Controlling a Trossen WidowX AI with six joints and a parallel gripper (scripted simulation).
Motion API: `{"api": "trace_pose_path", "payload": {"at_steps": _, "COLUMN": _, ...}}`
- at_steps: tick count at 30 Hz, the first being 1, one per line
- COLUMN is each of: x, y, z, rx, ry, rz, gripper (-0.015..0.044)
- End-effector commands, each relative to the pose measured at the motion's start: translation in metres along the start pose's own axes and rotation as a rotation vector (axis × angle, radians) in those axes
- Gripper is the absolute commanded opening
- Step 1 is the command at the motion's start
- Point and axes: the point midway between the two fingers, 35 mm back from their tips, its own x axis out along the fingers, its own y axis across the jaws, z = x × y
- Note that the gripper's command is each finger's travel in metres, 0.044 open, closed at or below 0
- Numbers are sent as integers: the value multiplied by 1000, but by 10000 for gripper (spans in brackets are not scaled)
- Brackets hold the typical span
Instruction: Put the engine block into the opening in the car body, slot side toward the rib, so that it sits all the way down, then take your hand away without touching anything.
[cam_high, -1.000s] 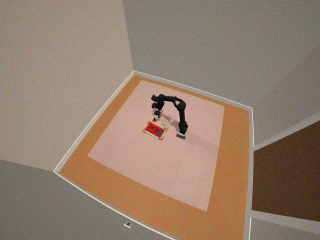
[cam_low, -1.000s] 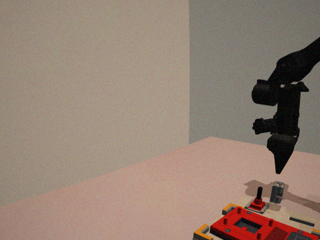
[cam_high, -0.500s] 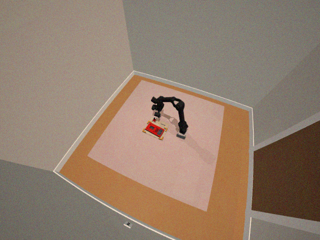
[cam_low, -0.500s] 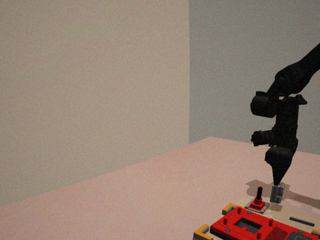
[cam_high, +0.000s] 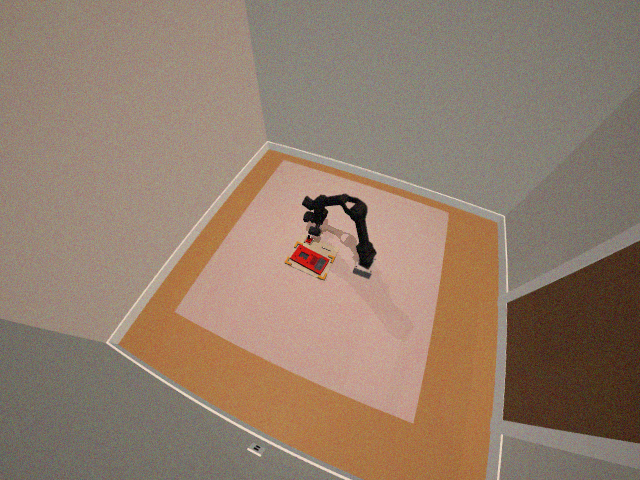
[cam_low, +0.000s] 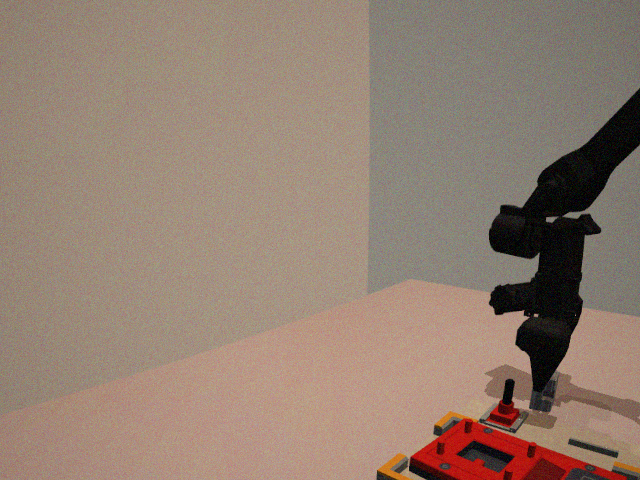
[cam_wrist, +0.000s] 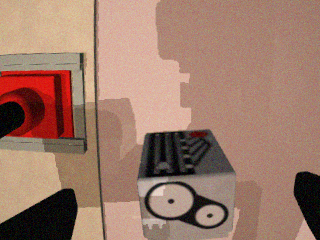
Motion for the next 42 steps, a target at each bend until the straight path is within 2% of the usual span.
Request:
{"api": "trace_pose_path", "payload": {"at_steps": 1, "x": 8, "y": 0, "z": -2, "rx": 3, "ry": 6, "rz": 0, "gripper": 440}}
{"api": "trace_pose_path", "payload": {"at_steps": 17, "x": 31, "y": 1, "z": -3, "rx": 3, "ry": 6, "rz": 0, "gripper": 440}}
{"api": "trace_pose_path", "payload": {"at_steps": 28, "x": 31, "y": 1, "z": -3, "rx": 3, "ry": 6, "rz": 0, "gripper": 151}}
{"api": "trace_pose_path", "payload": {"at_steps": 35, "x": 31, "y": 1, "z": -3, "rx": 3, "ry": 6, "rz": 0, "gripper": 105}}
{"api": "trace_pose_path", "payload": {"at_steps": 39, "x": 27, "y": 0, "z": -2, "rx": 3, "ry": 6, "rz": 0, "gripper": 0}}
{"api": "trace_pose_path", "payload": {"at_steps": 42, "x": 18, "y": 0, "z": -1, "rx": 3, "ry": 6, "rz": 0, "gripper": 0}}
